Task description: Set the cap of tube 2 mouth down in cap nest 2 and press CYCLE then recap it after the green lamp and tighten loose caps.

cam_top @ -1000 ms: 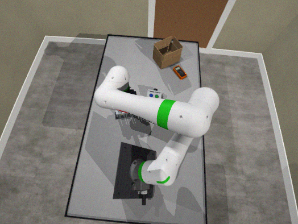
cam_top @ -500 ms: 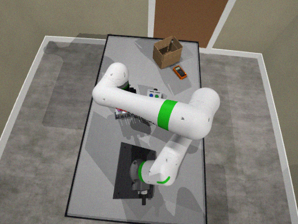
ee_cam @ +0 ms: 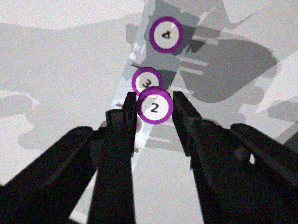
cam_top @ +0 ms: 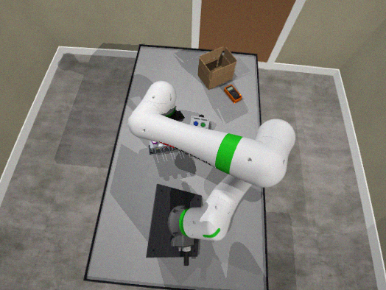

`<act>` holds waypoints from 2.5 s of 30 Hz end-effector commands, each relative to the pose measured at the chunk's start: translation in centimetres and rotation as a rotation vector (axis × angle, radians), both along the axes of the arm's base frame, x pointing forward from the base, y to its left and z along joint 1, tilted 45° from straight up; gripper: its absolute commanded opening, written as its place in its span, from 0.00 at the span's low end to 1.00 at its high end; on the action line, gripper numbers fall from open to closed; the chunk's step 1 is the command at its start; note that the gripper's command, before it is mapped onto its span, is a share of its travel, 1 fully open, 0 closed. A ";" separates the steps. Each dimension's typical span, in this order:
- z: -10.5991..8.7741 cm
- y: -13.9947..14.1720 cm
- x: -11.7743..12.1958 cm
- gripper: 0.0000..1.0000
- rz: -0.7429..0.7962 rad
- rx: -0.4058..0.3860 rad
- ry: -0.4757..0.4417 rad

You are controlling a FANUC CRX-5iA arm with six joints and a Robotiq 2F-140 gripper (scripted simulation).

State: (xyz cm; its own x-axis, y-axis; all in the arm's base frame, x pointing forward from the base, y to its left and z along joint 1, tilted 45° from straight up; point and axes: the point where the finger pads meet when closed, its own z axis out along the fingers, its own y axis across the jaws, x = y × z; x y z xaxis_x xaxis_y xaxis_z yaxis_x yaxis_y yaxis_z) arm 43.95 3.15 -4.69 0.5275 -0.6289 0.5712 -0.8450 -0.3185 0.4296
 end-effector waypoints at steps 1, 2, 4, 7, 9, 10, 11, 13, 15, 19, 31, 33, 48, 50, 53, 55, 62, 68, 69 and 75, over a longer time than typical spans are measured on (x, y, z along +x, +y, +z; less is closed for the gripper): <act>1.6 -1.4 -0.2 0.30 0.168 0.039 0.178; 2.2 -2.0 -0.3 0.30 0.217 0.045 0.227; 2.8 -2.6 -0.4 0.30 0.275 0.052 0.284; 3.8 -3.6 -0.6 0.30 0.372 0.064 0.381; 4.9 -4.7 -0.8 0.30 0.411 0.071 0.421; 5.3 -5.2 -0.9 0.30 0.411 0.071 0.421; 5.7 -5.6 -0.9 0.30 0.411 0.071 0.421; 6.7 -6.5 -1.1 0.30 0.411 0.070 0.421; 7.8 -7.6 -1.3 0.30 0.411 0.070 0.421; 8.9 -8.7 -1.5 0.30 0.411 0.070 0.421; 16.0 -15.7 -2.8 0.30 0.411 0.070 0.421; 16.6 -16.3 -2.9 0.30 0.411 0.070 0.421; 16.3 -19.6 -3.4 0.30 0.411 0.070 0.421; 15.9 -19.9 -3.4 0.30 0.411 0.070 0.421; 15.2 -20.6 -3.5 0.30 0.411 0.070 0.421; 14.5 -21.3 -3.6 0.30 0.411 0.070 0.421; 12.0 -23.7 -3.9 0.30 0.411 0.070 0.421; 10.6 -25.1 -4.1 0.30 0.411 0.070 0.421; 10.3 -25.5 -4.1 0.30 0.411 0.070 0.421; 9.0 -26.8 -4.3 0.30 0.411 0.070 0.421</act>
